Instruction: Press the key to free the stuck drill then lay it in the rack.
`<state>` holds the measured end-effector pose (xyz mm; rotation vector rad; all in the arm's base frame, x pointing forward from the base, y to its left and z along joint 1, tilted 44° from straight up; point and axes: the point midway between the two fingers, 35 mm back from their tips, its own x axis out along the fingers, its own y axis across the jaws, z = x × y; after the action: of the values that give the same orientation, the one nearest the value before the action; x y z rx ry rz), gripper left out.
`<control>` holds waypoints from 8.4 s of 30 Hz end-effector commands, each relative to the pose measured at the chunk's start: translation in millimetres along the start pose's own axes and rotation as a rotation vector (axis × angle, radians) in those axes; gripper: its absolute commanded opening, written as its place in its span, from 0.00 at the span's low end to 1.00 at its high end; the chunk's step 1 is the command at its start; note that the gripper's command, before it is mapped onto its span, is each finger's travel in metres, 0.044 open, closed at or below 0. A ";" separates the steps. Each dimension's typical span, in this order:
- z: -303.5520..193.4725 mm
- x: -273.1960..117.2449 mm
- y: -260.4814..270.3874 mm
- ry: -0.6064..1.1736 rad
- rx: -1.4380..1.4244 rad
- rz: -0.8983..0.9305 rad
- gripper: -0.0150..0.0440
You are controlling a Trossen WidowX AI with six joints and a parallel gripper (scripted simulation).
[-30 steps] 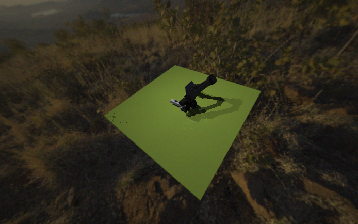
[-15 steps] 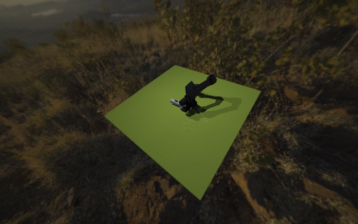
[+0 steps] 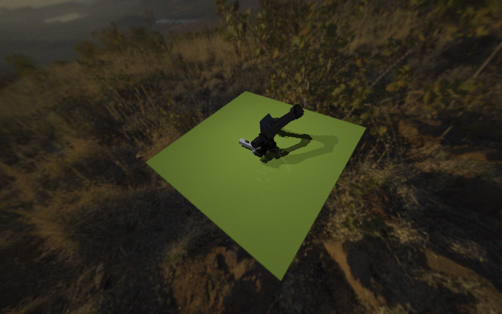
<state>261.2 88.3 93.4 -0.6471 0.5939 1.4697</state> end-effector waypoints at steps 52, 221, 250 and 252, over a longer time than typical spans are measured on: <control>2.4 -1.9 -0.4 0.002 0.002 -0.003 0.25; 59.4 -37.6 9.0 0.001 0.002 -0.003 0.25; 59.4 -42.4 7.2 0.001 0.002 -0.003 0.25; 59.5 -42.7 7.0 0.001 0.002 -0.003 0.25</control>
<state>249.8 101.7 162.8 -0.6440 0.6026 1.4688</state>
